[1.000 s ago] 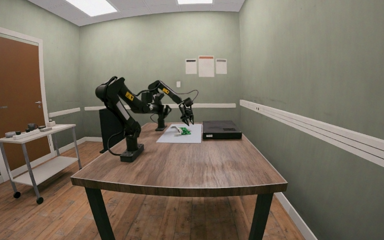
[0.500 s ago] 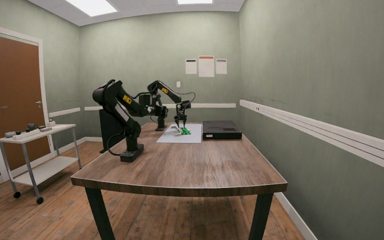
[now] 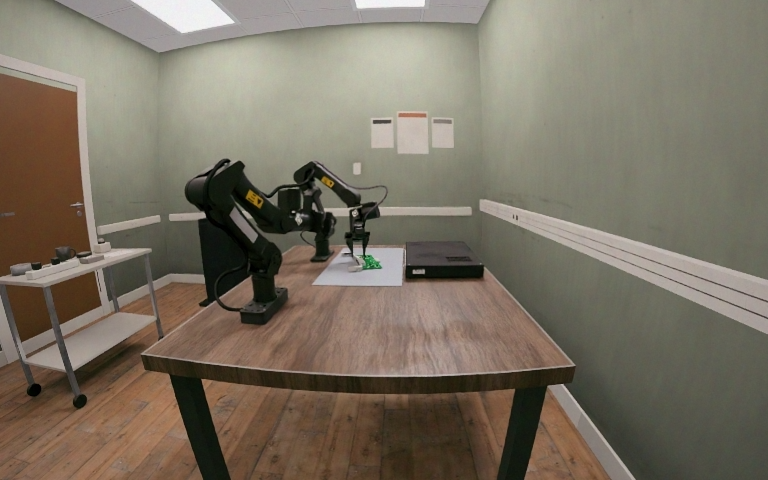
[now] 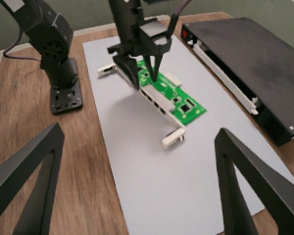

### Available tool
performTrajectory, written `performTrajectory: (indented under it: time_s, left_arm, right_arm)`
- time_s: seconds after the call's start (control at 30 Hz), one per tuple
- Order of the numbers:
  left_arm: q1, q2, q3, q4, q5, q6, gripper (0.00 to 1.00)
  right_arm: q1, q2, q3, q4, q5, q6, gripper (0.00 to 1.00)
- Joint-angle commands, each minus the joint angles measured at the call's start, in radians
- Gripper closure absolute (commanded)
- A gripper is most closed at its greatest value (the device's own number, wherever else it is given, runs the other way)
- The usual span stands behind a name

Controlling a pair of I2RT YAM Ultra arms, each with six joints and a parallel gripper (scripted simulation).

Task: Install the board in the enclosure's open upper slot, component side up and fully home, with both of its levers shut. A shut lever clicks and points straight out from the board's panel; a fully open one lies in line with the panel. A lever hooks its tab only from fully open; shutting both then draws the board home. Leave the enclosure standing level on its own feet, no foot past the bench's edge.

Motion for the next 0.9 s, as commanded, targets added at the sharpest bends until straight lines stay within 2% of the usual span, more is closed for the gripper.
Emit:
performTrajectory:
  time_s: [0.0,0.27,0.63,0.67,0.73,0.77,0.87]
  left_arm:
    - [-0.026,-0.027,-0.025,0.036,-0.007,-0.028,0.53]
    - [-0.055,0.017,-0.055,0.104,-0.013,-0.058,0.53]
    - [-0.058,0.022,-0.052,0.114,-0.010,-0.062,0.53]
    - [-0.058,0.022,-0.052,0.114,-0.010,-0.062,0.61]
    - [-0.058,0.022,-0.052,0.114,-0.010,-0.062,0.61]
    - [-0.058,0.022,-0.052,0.114,-0.010,-0.062,0.65]
    - [-0.058,0.022,-0.052,0.114,-0.008,-0.062,0.65]
  right_arm:
    - [0.009,-0.020,-0.010,0.013,-0.008,-0.003,0.00]
    - [0.009,-0.020,-0.010,0.013,-0.008,-0.003,0.00]
    - [0.009,-0.020,-0.010,0.013,-0.008,-0.003,0.00]
    - [0.009,-0.020,-0.010,0.013,-0.008,-0.003,0.00]
    - [0.009,-0.020,-0.010,0.013,-0.008,-0.003,0.00]
    - [0.009,-0.020,-0.010,0.013,-0.008,-0.003,0.00]
    - [0.009,-0.020,-0.010,0.013,-0.008,-0.003,0.00]
